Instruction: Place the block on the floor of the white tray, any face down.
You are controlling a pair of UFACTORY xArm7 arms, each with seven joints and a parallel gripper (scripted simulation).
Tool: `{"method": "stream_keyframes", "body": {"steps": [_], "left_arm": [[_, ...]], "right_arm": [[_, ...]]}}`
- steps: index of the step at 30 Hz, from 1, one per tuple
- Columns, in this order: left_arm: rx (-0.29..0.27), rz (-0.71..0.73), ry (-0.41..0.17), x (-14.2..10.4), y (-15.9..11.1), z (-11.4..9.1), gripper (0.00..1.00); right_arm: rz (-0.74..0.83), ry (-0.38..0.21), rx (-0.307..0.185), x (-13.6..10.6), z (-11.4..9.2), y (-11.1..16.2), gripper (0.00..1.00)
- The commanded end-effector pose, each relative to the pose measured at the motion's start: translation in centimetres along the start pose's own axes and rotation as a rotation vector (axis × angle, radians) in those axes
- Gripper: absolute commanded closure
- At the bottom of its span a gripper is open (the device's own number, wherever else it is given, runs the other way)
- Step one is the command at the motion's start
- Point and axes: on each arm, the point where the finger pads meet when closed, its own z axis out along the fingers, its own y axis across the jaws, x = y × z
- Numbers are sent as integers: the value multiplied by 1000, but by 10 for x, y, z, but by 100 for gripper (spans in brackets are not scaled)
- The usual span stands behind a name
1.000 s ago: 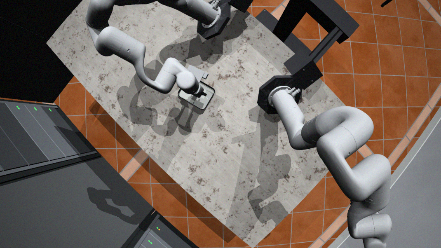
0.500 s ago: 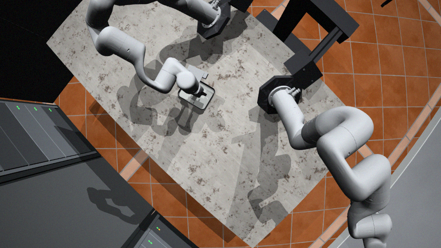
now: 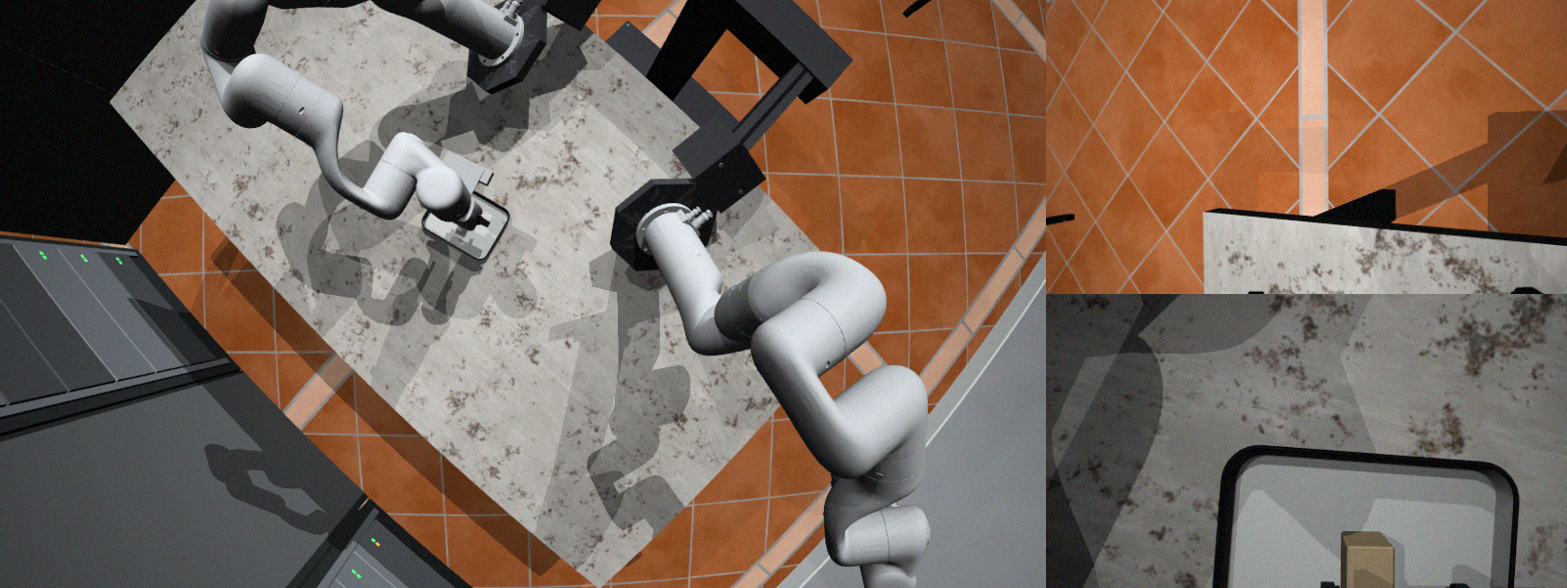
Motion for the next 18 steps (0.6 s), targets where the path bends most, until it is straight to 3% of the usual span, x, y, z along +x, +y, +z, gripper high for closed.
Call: {"method": "stream_keyframes", "body": {"steps": [1,10,18], "left_arm": [[-1,-2,3,1,-1,-1,0],[-1,-2,3,1,-1,-1,0],[-1,-2,3,1,-1,-1,0]], "right_arm": [[0,-3,-3,-1,-17,1,53],[0,-3,-3,-1,-43,1,53],[0,-3,-3,-1,-50,1,53]]}}
